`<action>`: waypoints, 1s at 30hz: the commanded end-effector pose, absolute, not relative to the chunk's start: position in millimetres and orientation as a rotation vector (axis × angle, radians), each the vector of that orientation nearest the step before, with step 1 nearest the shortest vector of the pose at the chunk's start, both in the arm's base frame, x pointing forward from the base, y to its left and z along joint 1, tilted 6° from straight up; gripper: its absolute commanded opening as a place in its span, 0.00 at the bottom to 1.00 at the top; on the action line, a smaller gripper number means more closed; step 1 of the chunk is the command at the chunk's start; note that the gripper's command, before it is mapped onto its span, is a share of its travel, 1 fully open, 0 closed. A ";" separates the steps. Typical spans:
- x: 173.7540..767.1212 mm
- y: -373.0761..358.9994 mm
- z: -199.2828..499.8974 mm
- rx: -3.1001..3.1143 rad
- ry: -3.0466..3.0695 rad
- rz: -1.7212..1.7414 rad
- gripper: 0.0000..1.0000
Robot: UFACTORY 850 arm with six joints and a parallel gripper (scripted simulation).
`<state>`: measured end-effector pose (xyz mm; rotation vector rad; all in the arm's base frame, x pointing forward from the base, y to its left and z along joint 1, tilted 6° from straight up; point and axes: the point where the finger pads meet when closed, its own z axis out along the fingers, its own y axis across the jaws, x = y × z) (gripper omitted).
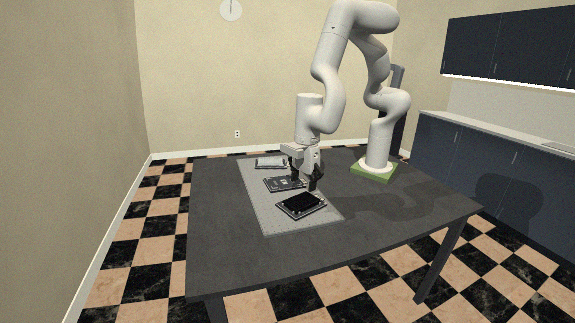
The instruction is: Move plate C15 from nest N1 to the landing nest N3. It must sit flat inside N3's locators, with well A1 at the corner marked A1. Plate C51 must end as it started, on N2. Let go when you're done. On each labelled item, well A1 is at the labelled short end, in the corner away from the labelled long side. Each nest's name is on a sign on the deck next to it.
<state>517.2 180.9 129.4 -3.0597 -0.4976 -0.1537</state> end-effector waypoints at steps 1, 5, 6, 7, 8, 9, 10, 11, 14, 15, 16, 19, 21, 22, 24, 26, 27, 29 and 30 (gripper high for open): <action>518.6 181.5 124.4 -3.059 -0.497 -0.157 1.00; 519.2 181.9 117.8 -3.059 -0.497 -0.157 1.00; 519.3 181.9 116.1 -3.059 -0.497 -0.157 1.00; 519.5 182.0 114.5 -3.059 -0.498 -0.157 1.00; 519.6 182.1 112.8 -3.059 -0.498 -0.157 1.00; 519.6 182.1 112.8 -3.059 -0.498 -0.157 1.00; 519.6 182.1 112.8 -3.059 -0.498 -0.157 1.00; 519.8 182.2 111.2 -3.059 -0.497 -0.157 1.00; 520.2 182.5 106.2 -3.059 -0.498 -0.157 1.00; 520.4 182.6 104.5 -3.059 -0.498 -0.157 1.00; 520.5 182.7 102.8 -3.059 -0.498 -0.157 1.00; 521.0 182.9 97.9 -3.059 -0.498 -0.157 1.00; 521.3 183.1 94.6 -3.059 -0.498 -0.157 1.00; 521.5 183.2 92.9 -3.059 -0.498 -0.157 1.00; 521.8 183.4 89.6 -3.059 -0.498 -0.157 1.00; 521.9 183.5 87.9 -3.059 -0.498 -0.157 1.00; 521.9 183.5 87.9 -3.059 -0.498 -0.157 1.00; 522.2 183.6 84.7 -3.059 -0.497 -0.157 1.00; 522.4 183.7 82.9 -3.059 -0.498 -0.157 1.00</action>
